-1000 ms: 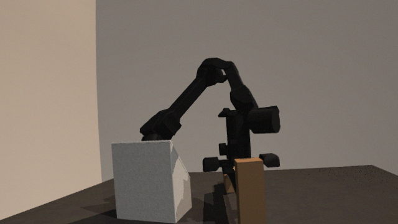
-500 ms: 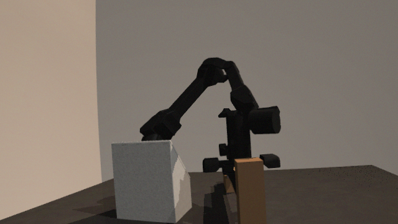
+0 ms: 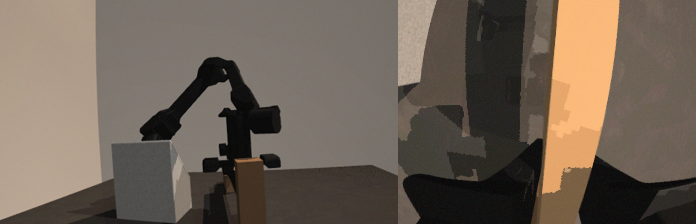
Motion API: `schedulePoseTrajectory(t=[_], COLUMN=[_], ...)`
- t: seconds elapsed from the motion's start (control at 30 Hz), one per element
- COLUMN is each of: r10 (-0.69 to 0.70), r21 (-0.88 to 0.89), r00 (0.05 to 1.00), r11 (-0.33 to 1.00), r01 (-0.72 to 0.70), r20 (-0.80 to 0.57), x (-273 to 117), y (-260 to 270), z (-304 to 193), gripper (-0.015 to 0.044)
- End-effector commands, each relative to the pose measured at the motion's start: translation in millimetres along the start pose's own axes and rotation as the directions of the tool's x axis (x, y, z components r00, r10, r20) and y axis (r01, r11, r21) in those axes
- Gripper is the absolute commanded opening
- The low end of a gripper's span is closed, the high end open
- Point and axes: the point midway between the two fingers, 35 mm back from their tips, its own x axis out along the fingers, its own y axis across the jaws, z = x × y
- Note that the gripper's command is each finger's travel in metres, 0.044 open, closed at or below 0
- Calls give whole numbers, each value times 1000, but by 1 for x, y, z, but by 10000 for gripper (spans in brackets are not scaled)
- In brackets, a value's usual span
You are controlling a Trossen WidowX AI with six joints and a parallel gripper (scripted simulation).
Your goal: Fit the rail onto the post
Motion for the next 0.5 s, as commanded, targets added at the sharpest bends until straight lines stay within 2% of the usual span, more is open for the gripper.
schedulePoseTrajectory(t=[0.0, 0.47], r10=[-2, -2], r21=[1, 1], r00=[1000, 1000], r11=[1000, 1000], r01=[2, 2], r20=[-3, -3], x=[-1, 0], y=[0, 0], z=[-4, -8], gripper=[0, 0])
